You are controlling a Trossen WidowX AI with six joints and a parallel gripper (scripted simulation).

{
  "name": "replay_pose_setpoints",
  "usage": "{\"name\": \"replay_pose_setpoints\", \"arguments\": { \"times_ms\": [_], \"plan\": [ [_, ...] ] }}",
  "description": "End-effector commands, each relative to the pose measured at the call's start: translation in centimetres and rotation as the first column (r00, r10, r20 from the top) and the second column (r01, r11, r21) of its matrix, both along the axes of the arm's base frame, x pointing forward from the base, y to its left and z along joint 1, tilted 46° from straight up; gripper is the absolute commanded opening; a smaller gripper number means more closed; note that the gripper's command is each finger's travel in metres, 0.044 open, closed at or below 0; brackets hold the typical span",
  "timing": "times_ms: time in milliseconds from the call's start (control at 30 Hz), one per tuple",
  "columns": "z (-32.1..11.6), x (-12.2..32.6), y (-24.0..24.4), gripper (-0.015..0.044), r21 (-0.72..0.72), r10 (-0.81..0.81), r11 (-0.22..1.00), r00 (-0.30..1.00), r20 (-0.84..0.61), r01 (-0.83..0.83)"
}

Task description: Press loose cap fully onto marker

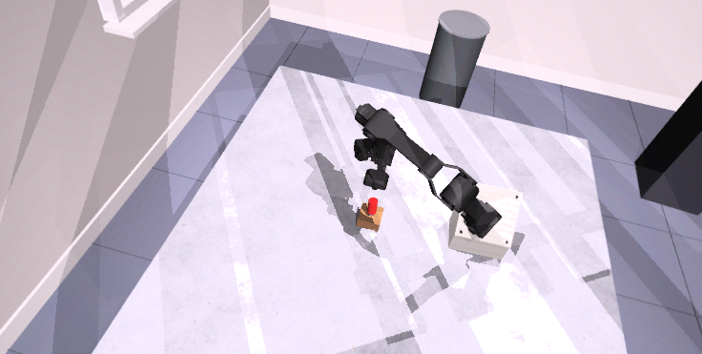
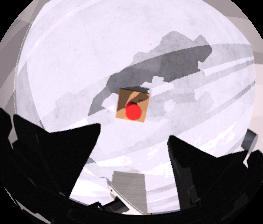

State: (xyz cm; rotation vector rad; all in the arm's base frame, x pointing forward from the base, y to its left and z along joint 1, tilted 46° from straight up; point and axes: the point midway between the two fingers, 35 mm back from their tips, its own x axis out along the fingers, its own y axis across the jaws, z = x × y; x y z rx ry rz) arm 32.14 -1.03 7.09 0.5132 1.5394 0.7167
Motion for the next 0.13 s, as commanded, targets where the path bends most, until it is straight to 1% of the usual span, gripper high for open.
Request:
{"name": "replay_pose_setpoints", "arguments": {
  "times_ms": [0,33,100],
  "plan": [
    [-0.02,-0.01,-0.08,0.042,-0.004,0.006,1.0,1.0,0.002,-0.006],
    [-0.02,-0.01,-0.08,0.044,-0.004,0.006,1.0,1.0,0.002,-0.006],
    [-0.02,-0.01,-0.08,0.044,-0.004,0.006,1.0,1.0,0.002,-0.006]
  ]
}}
